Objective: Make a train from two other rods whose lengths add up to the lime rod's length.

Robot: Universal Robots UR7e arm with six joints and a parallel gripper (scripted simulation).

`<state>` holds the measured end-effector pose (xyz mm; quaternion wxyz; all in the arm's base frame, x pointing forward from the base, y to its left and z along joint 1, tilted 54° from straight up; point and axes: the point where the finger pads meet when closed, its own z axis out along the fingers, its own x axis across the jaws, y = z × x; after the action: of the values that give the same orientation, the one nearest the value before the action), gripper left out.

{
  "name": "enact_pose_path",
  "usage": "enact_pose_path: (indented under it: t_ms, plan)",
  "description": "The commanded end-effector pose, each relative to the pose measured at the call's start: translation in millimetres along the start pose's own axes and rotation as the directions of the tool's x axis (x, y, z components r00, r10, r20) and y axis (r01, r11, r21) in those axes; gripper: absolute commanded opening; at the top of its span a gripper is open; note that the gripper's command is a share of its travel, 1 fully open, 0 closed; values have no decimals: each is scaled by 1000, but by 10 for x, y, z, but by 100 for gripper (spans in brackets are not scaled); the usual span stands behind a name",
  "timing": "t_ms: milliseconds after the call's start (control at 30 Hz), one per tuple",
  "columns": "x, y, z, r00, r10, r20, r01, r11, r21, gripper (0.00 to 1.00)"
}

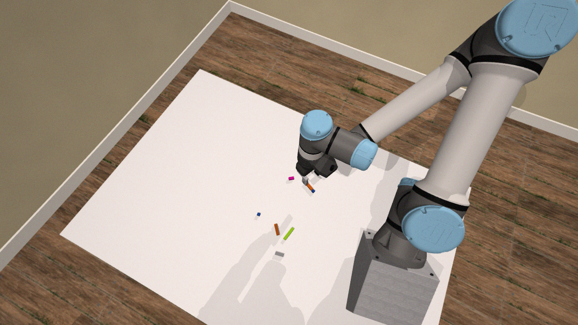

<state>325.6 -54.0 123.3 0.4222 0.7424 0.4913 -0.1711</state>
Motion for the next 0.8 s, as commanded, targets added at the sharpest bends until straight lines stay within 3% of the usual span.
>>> enact_pose_path:
  t_ms: [0, 333, 767]
  plan:
    - [0, 2, -2, 1000, 0, 0, 0, 1000, -1, 100]
    - [1, 2, -35, 1000, 0, 0, 0, 1000, -1, 100]
    - [0, 2, -248, 1000, 0, 0, 0, 1000, -1, 100]
